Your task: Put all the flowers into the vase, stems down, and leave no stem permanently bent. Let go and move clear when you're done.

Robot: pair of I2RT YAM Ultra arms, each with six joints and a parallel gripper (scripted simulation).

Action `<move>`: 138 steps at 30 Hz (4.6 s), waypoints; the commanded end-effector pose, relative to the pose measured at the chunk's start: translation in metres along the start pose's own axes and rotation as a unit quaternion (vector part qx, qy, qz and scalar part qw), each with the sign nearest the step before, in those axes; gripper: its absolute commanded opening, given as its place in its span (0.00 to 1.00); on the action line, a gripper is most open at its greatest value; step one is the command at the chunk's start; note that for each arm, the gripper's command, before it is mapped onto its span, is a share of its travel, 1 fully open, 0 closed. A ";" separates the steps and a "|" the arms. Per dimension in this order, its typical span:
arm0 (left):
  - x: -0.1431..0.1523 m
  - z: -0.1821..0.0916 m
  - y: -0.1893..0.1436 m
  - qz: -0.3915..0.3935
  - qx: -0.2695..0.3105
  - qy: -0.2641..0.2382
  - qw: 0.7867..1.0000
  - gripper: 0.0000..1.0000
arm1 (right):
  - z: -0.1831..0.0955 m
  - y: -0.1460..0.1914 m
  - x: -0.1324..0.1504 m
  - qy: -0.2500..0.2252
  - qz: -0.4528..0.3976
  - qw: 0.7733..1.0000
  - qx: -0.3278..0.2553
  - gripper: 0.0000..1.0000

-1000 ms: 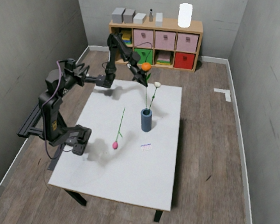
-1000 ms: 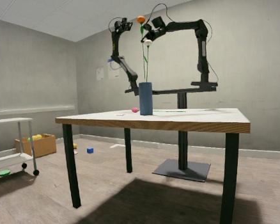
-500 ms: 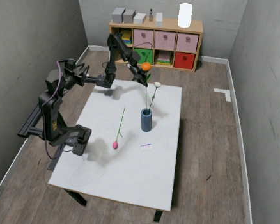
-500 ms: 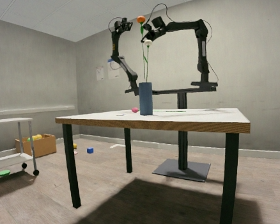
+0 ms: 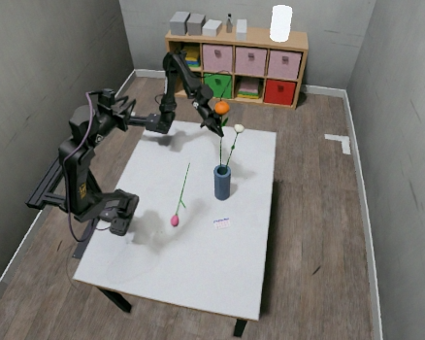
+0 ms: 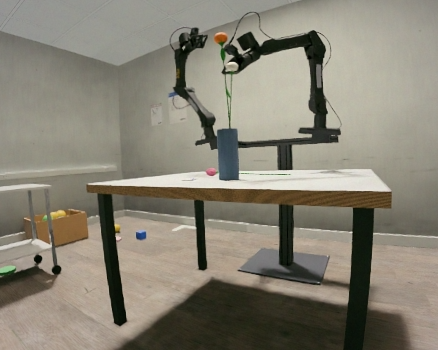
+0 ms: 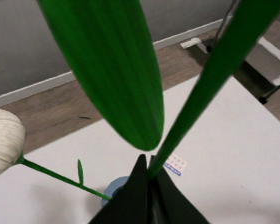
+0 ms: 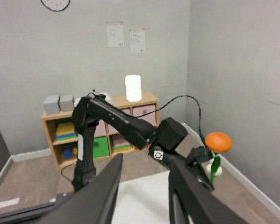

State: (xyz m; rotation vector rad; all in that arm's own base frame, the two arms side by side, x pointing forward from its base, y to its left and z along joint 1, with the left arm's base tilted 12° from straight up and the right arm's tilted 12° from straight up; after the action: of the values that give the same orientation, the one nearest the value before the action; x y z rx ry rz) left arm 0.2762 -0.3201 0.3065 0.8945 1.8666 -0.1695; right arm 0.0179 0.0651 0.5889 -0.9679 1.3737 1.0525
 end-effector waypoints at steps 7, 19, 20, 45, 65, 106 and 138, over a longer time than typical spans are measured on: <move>0.007 0.008 -0.002 -0.003 0.004 -0.031 1.000 0.00 | 0.002 0.001 -0.006 -0.006 0.003 1.000 -0.001 0.30; 0.037 0.023 -0.001 -0.004 0.001 -0.029 1.000 0.00 | 0.002 0.001 -0.006 -0.006 0.003 1.000 -0.001 0.30; 0.041 0.026 -0.002 -0.003 0.002 -0.025 1.000 0.00 | 0.002 0.001 -0.006 -0.006 0.003 1.000 -0.001 0.30; 0.091 0.048 -0.009 -0.004 0.004 -0.035 0.999 0.00 | 0.002 0.001 -0.006 -0.006 0.003 1.000 -0.001 0.30; 0.141 0.077 -0.010 -0.003 0.002 -0.020 1.000 0.00 | 0.002 0.001 -0.006 -0.006 0.003 1.000 -0.001 0.30; 0.162 0.093 -0.019 -0.001 0.008 -0.035 0.999 0.00 | 0.002 0.001 -0.006 -0.006 0.003 1.000 -0.001 0.30; 0.167 0.090 -0.023 0.001 0.011 -0.029 1.000 0.60 | 0.002 0.001 -0.006 -0.006 0.003 1.000 -0.001 0.30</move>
State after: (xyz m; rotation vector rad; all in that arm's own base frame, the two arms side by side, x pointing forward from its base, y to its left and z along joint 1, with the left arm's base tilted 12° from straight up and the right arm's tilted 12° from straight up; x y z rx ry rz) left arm 0.3005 -0.2906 0.1144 0.8710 1.8358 -0.1913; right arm 0.0179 0.0651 0.5889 -0.9679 1.3737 1.0525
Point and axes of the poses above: on each arm, the point where the finger pads meet when closed, its own z axis out along the fingers, its own y axis across the jaws, x = y × z, the point moved 9 cm from there along -z, back along the fingers, and after that the axes turned 4 degrees about z, right-handed, at the moved point
